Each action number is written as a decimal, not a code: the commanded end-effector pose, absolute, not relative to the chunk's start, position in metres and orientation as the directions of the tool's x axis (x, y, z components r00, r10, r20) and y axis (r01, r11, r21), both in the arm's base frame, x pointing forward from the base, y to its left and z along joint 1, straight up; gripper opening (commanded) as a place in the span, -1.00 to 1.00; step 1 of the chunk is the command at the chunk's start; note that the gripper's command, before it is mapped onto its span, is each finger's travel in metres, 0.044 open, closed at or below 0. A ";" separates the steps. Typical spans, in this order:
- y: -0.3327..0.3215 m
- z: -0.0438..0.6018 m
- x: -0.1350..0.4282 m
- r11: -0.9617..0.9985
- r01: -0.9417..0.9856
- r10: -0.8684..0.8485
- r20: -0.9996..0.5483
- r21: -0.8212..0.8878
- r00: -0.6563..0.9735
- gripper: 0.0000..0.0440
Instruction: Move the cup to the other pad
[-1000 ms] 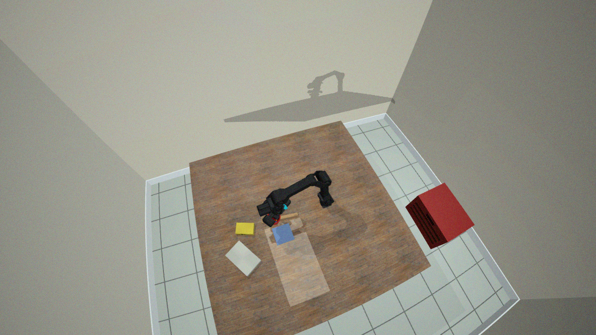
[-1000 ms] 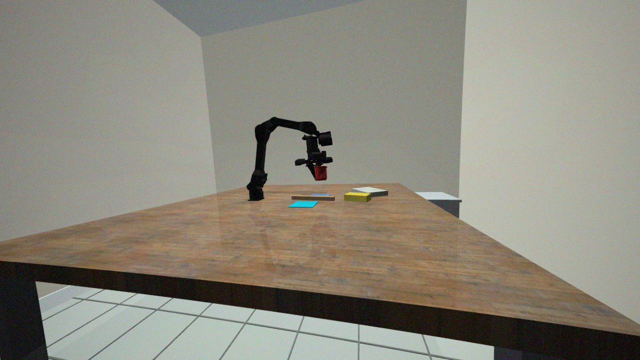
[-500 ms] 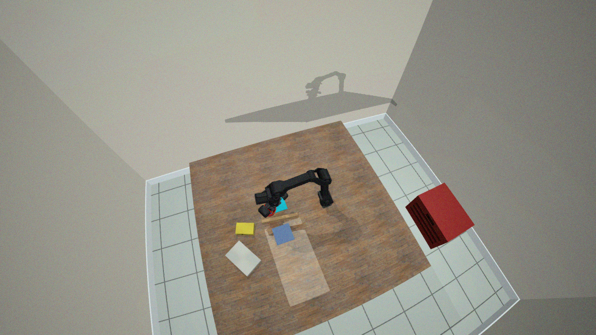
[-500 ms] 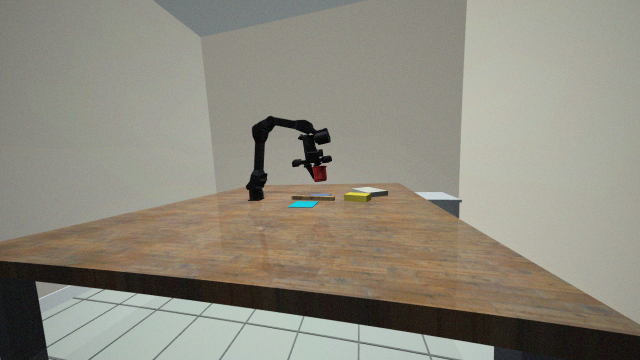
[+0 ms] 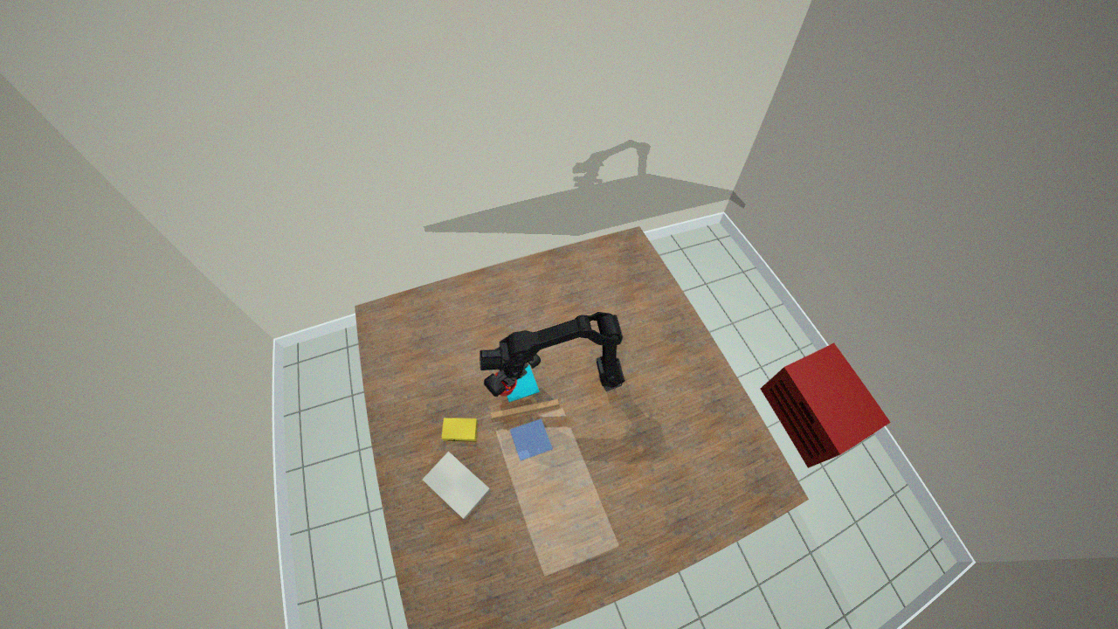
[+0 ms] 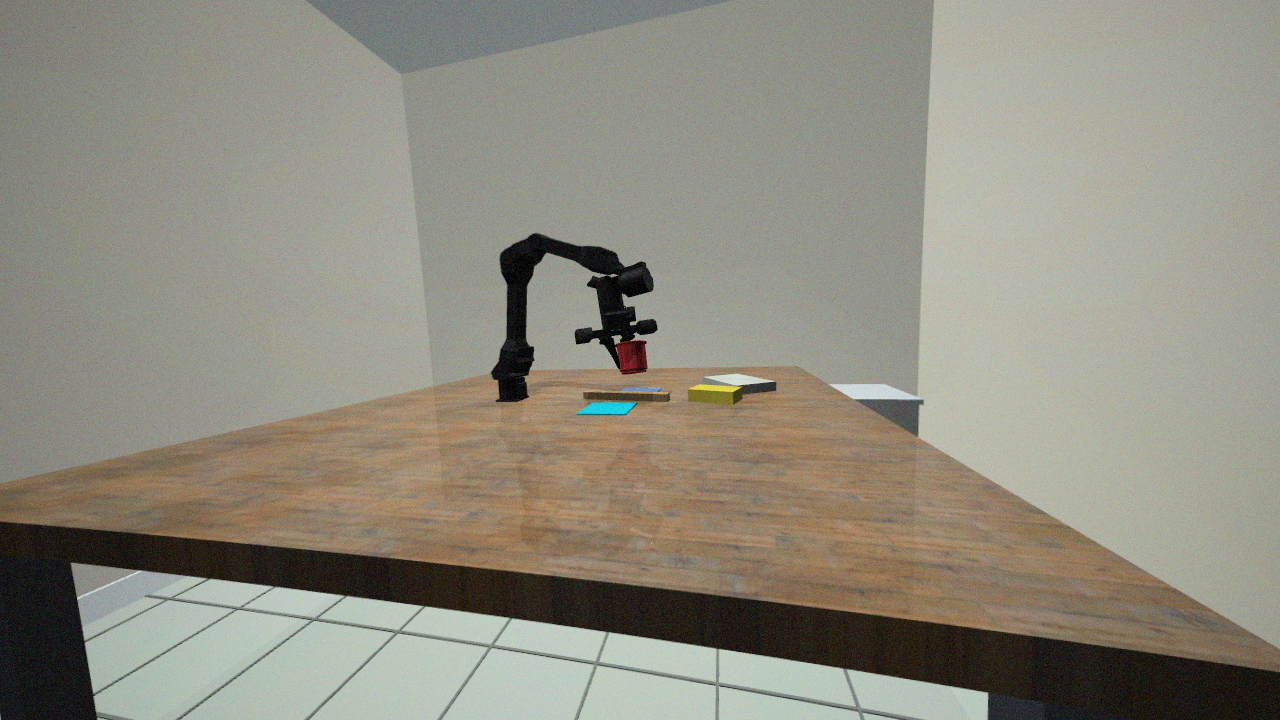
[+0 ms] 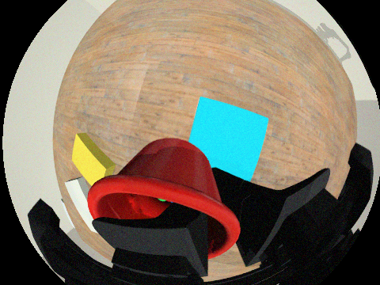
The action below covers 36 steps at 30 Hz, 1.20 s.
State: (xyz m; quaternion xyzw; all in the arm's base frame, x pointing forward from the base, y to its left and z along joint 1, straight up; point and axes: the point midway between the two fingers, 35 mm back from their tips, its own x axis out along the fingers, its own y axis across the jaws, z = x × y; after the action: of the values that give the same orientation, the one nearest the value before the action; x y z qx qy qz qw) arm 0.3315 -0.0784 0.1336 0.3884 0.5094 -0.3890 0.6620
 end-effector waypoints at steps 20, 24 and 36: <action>-0.098 0.081 0.300 0.323 0.942 -0.134 -0.981 0.091 0.141 -0.96; -0.100 0.072 0.294 0.310 0.947 -0.138 -0.981 0.085 0.134 -0.88; -0.106 0.078 0.292 0.288 0.943 -0.142 -0.967 0.165 0.212 -0.27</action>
State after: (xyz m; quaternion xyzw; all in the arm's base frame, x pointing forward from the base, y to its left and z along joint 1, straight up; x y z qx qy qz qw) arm 0.2935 -0.1072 0.0765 0.4221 0.4720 -0.4216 0.6490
